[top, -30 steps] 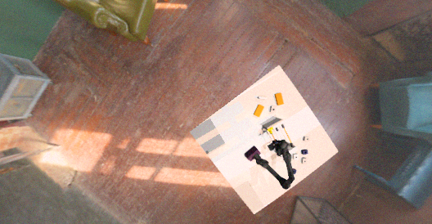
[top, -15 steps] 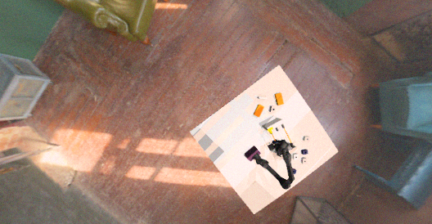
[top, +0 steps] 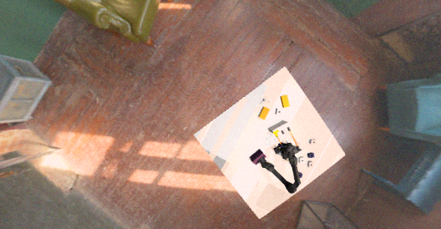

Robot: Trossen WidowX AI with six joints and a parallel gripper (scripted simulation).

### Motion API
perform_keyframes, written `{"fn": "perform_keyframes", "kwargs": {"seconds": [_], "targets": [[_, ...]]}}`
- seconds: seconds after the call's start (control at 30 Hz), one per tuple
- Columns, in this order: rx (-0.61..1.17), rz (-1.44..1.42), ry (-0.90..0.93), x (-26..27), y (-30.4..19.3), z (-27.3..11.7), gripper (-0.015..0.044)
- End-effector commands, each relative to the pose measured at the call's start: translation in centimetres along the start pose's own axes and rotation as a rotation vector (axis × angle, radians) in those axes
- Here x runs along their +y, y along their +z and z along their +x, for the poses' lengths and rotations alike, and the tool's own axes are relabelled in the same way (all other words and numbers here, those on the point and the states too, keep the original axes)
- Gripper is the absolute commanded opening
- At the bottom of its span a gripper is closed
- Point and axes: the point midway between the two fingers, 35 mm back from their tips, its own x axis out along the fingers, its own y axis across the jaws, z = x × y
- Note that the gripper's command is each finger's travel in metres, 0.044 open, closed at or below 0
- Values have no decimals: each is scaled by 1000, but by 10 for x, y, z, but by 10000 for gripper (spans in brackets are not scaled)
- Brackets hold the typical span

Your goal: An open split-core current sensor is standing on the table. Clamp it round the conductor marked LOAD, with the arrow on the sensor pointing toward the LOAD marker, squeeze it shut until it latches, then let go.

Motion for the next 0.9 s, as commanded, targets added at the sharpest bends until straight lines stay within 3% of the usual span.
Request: {"fn": "perform_keyframes", "kwargs": {"seconds": [0.0, 0.07, 0.87], "targets": [[-1, 0, -2, 0, 0, 0, 236], [-1, 0, -2, 0, 0, 0, 264], [-1, 0, -2, 0, 0, 0, 264]]}}
